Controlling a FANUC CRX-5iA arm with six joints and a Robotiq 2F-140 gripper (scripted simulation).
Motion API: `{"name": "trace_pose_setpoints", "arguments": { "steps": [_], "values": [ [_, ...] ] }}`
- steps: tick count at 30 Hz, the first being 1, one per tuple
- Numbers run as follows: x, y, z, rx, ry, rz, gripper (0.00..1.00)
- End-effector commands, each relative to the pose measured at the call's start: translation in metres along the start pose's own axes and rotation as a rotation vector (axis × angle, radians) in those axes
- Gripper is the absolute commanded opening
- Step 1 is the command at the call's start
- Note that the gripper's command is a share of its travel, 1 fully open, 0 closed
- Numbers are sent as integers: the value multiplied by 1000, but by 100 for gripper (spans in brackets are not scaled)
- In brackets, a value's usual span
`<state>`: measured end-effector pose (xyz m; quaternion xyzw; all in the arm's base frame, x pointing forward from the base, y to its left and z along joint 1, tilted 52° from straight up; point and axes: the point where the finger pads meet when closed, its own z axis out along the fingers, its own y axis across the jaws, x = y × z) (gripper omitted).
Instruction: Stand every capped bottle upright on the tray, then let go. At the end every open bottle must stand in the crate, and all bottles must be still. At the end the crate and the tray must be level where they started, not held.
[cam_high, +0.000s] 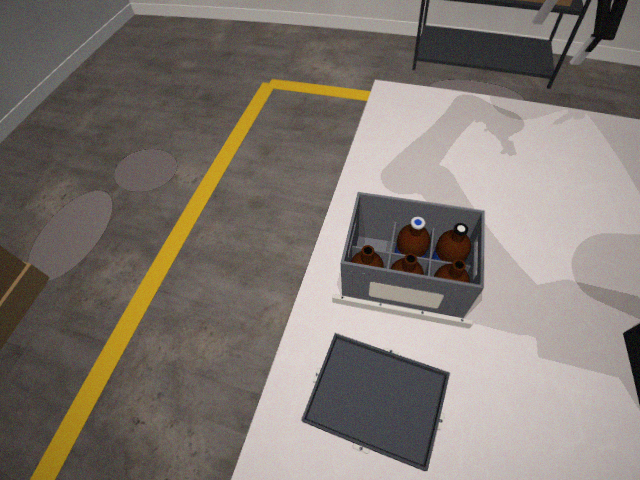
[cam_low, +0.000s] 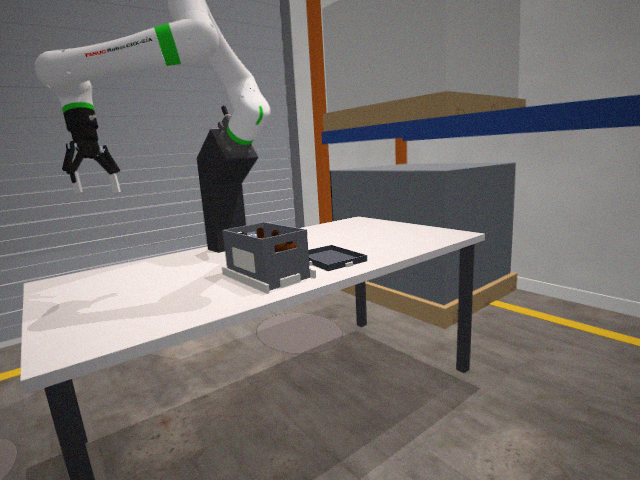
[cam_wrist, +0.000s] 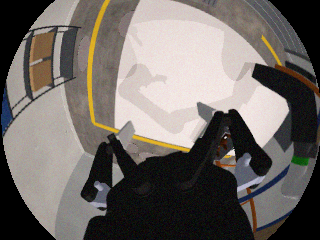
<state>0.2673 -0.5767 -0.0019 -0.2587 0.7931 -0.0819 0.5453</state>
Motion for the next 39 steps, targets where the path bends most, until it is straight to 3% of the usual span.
{"name": "trace_pose_setpoints", "arguments": {
  "steps": [1, 39],
  "values": [
    [-8, 3, 9, -8, 8, -46, 100],
    [-78, 27, 86, -96, 65, -444, 100]
  ]
}}
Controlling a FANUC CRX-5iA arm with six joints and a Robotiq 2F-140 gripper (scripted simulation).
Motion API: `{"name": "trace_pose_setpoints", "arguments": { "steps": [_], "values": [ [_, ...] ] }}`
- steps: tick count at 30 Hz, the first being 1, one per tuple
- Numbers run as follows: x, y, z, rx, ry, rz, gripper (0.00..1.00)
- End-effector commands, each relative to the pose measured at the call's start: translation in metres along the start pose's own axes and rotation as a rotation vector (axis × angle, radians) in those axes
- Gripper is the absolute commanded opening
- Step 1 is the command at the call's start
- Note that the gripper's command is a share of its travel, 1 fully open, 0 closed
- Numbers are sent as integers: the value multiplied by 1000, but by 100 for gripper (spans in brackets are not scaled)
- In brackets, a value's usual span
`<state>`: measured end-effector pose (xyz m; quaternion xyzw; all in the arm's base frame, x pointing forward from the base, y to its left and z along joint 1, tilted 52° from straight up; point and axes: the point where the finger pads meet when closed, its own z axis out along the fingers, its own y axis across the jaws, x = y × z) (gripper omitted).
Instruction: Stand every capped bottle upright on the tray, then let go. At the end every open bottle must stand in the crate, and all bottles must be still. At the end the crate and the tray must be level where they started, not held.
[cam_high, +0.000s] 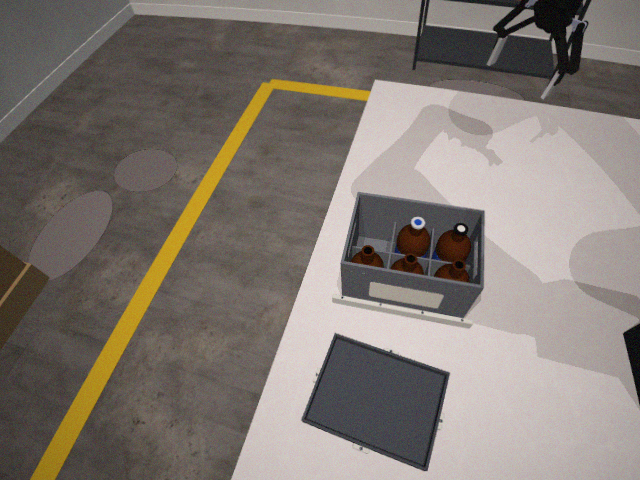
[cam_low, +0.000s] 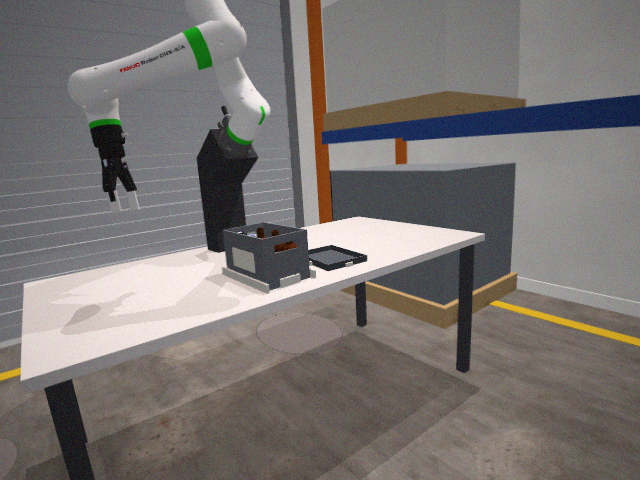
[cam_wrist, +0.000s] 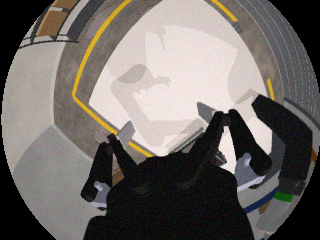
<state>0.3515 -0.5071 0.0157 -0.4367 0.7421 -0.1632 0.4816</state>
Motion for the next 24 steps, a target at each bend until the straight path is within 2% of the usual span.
{"name": "trace_pose_setpoints", "arguments": {
  "steps": [1, 5, 19, 24],
  "values": [
    [-8, -2, 8, -9, 9, -45, 100],
    [-11, -2, 11, -12, 9, -59, 100],
    [-44, -8, 43, -49, 36, -232, 100],
    [-51, -9, 46, -55, 39, -258, 100]
  ]
}}
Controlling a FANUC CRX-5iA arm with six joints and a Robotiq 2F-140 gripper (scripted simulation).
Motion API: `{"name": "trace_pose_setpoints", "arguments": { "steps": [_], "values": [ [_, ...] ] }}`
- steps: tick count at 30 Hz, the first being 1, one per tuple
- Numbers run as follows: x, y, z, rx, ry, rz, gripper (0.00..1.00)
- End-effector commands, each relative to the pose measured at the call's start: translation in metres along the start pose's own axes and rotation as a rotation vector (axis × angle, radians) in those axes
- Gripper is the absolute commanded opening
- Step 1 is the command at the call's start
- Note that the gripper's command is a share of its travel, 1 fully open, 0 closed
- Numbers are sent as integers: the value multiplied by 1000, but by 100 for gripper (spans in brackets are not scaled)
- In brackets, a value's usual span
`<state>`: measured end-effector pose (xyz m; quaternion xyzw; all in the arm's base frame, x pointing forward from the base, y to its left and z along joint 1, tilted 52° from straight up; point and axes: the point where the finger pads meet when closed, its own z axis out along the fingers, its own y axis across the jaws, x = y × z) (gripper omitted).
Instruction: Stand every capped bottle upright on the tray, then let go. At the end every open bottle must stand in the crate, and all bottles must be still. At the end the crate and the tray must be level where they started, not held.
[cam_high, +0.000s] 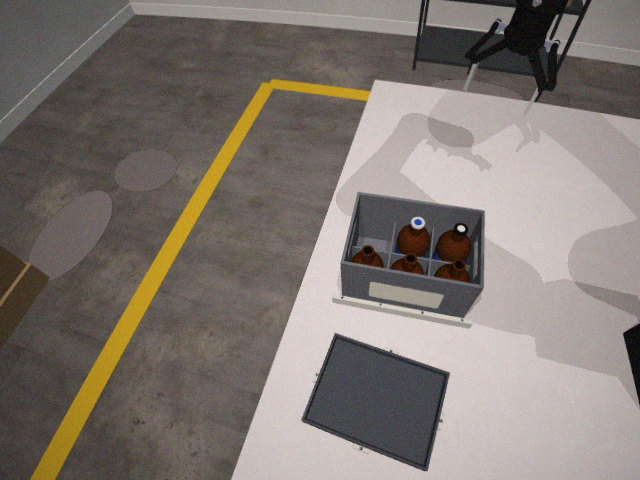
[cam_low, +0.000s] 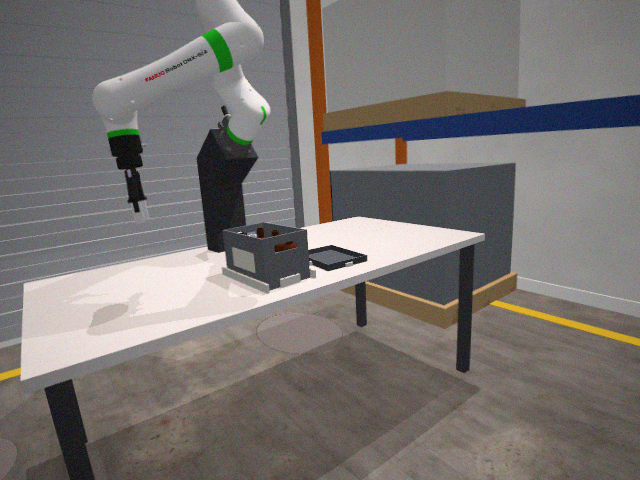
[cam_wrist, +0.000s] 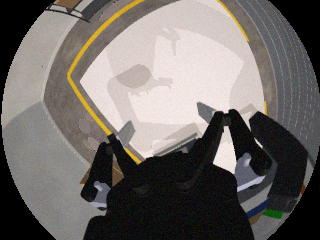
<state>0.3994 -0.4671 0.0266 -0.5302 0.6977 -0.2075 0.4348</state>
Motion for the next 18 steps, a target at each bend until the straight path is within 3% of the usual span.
{"name": "trace_pose_setpoints", "arguments": {
  "steps": [1, 18],
  "values": [
    [-7, -4, 4, -7, 6, -34, 100],
    [-45, -22, 23, -44, 32, -208, 100]
  ]
}}
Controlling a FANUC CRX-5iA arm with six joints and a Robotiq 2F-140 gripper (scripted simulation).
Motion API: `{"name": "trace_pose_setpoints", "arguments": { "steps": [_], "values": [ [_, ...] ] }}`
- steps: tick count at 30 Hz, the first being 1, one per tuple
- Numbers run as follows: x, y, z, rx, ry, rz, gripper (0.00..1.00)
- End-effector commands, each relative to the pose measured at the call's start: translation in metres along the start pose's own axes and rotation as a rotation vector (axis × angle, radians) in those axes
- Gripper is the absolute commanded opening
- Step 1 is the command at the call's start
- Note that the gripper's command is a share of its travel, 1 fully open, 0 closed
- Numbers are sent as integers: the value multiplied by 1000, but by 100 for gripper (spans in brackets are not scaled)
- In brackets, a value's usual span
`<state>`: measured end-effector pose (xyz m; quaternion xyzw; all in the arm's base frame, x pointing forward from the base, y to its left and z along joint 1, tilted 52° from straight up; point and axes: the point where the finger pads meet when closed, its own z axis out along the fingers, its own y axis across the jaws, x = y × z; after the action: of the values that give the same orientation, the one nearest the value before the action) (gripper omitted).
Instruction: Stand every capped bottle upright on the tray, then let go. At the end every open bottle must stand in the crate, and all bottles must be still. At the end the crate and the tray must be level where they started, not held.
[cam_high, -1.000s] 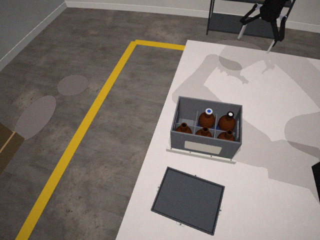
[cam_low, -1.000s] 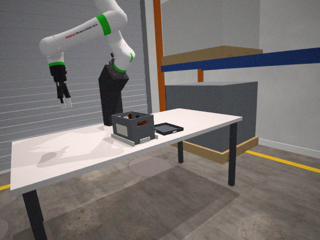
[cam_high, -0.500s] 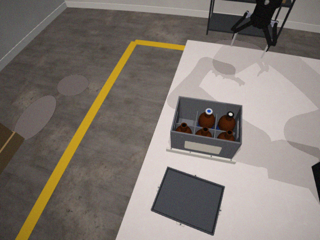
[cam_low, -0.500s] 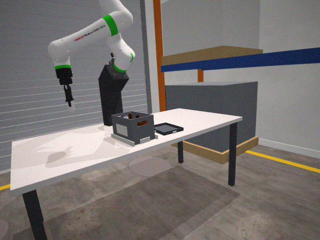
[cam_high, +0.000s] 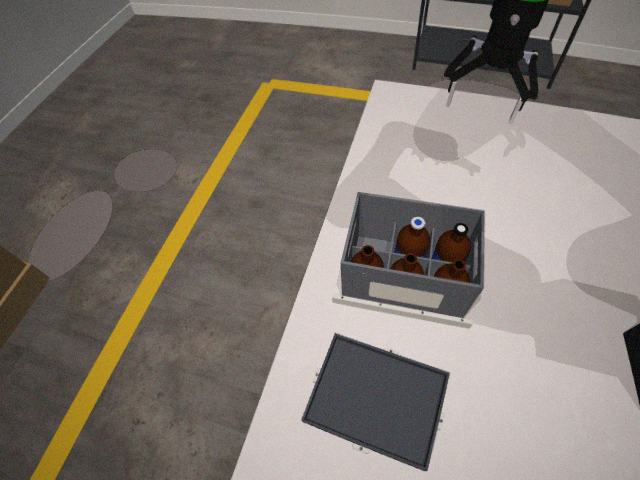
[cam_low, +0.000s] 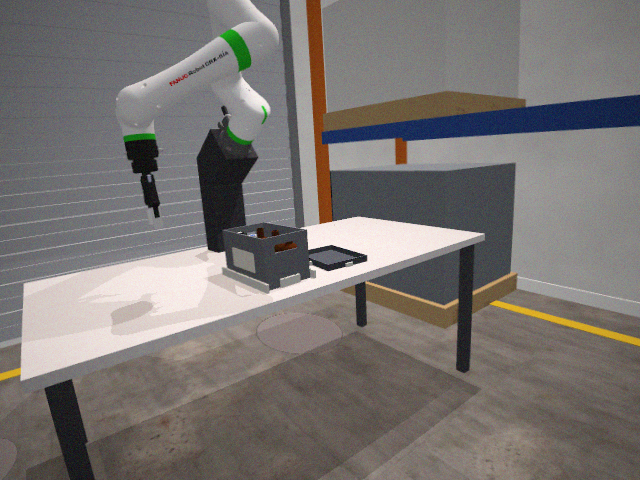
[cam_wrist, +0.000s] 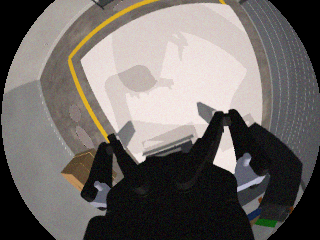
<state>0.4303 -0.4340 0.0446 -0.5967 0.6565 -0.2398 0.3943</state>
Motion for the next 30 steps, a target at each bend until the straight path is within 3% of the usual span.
{"name": "trace_pose_setpoints", "arguments": {
  "steps": [1, 11, 30],
  "values": [
    [-8, -6, 2, -8, 7, -39, 100],
    [-34, -26, 9, -35, 27, -162, 100],
    [-71, -54, 15, -41, 32, -192, 100]
  ]
}}
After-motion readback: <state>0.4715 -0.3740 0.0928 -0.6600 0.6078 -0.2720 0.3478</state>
